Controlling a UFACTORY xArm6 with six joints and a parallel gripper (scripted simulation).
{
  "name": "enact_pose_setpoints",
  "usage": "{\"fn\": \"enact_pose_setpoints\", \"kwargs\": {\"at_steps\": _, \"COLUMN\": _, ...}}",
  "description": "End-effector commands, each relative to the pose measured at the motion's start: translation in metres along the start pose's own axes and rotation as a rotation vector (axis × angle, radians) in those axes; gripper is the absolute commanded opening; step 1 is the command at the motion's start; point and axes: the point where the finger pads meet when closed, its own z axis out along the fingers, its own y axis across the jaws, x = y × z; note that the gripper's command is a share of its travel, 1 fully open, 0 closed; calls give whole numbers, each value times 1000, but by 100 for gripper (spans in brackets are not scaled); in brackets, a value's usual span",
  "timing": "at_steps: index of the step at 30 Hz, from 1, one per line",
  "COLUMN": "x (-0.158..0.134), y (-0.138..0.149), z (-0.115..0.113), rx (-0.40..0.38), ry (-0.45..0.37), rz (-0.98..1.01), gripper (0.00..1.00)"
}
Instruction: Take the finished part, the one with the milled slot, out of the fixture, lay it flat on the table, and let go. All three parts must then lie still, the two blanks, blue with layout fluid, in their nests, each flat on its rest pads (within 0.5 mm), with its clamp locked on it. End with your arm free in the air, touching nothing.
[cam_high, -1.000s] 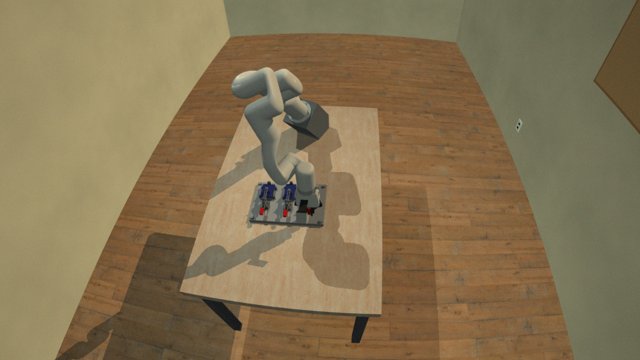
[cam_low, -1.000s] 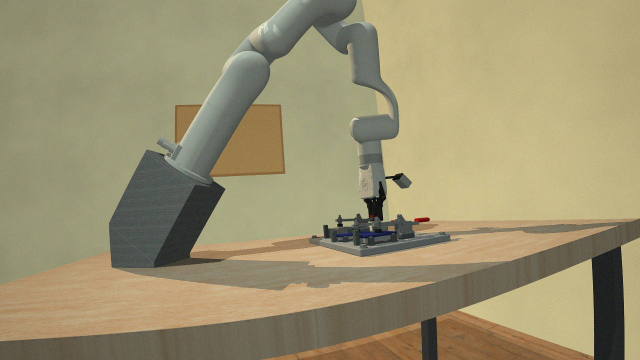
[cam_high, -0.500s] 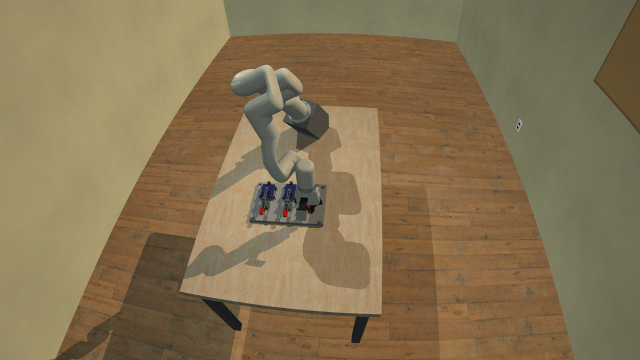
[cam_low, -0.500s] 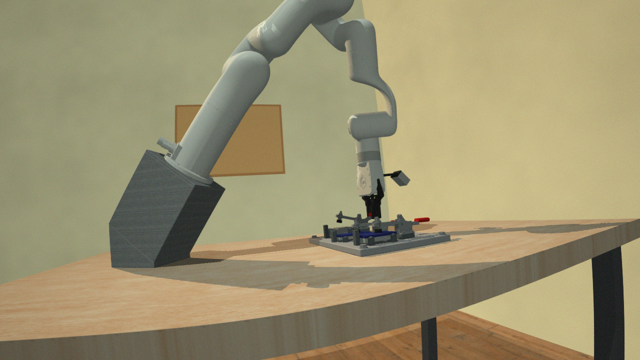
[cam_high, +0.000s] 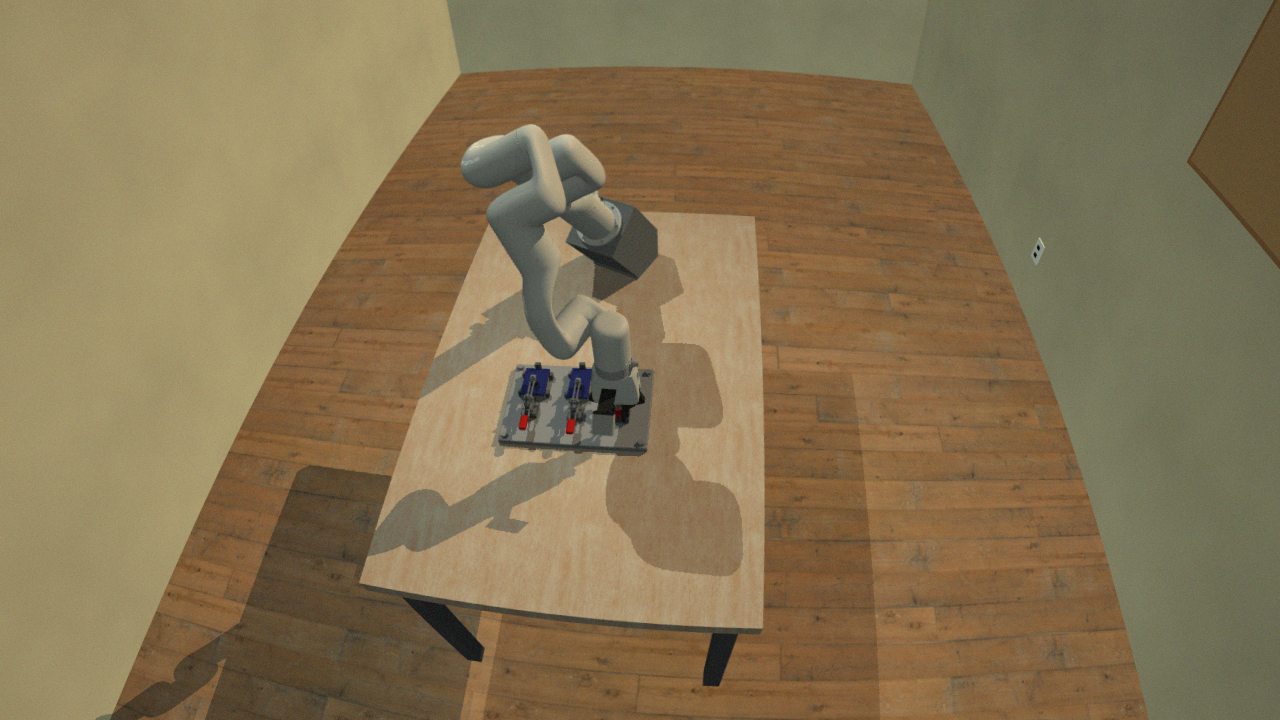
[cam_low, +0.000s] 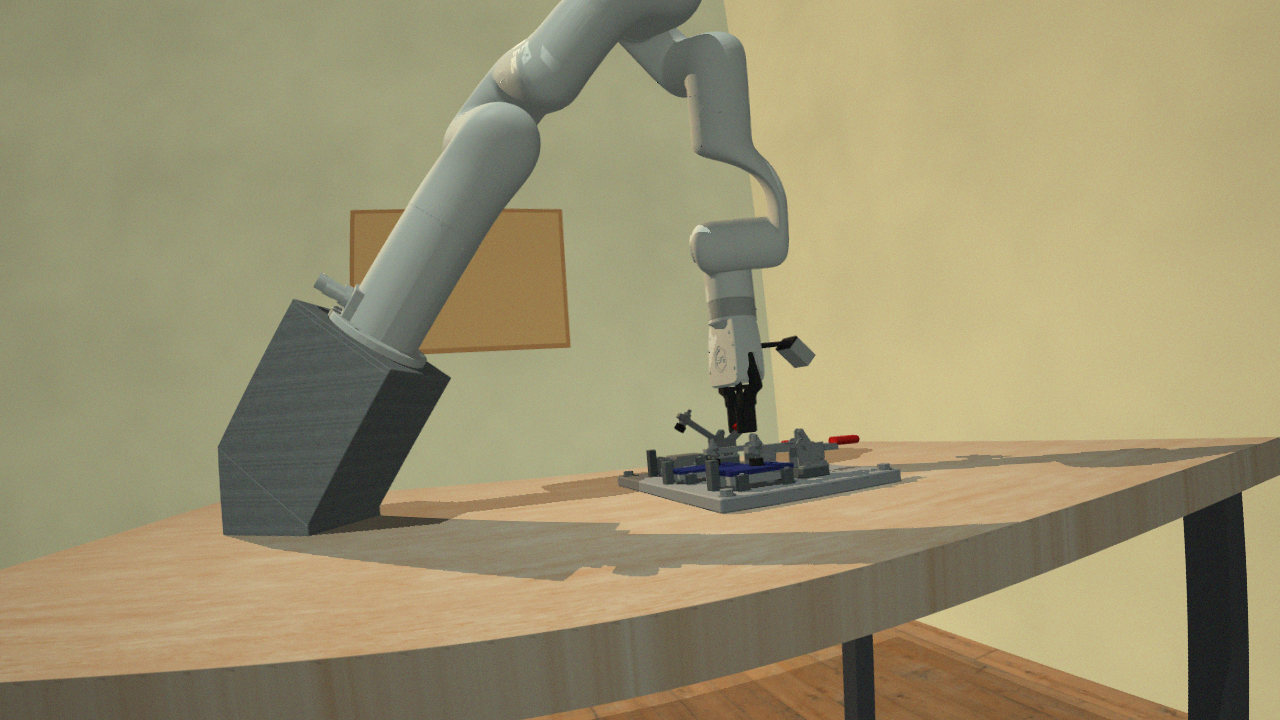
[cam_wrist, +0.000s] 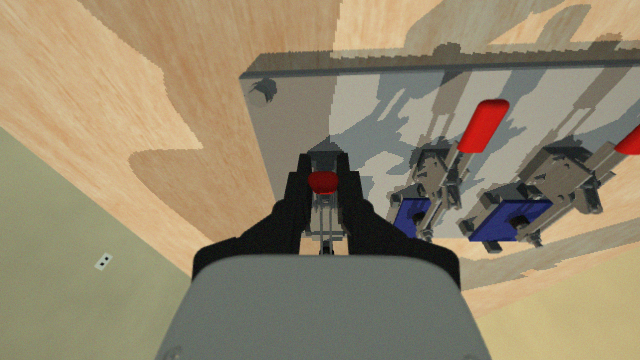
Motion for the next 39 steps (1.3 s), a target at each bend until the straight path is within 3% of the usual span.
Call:
{"fn": "enact_pose_setpoints", "kwargs": {"at_steps": 1, "x": -2, "y": 0, "z": -3, "rx": 1, "ry": 2, "rz": 0, "gripper": 0}}
{"fn": "enact_pose_setpoints", "kwargs": {"at_steps": 39, "x": -25, "y": 0, "z": -8, "rx": 1, "ry": 2, "rz": 0, "gripper": 0}}
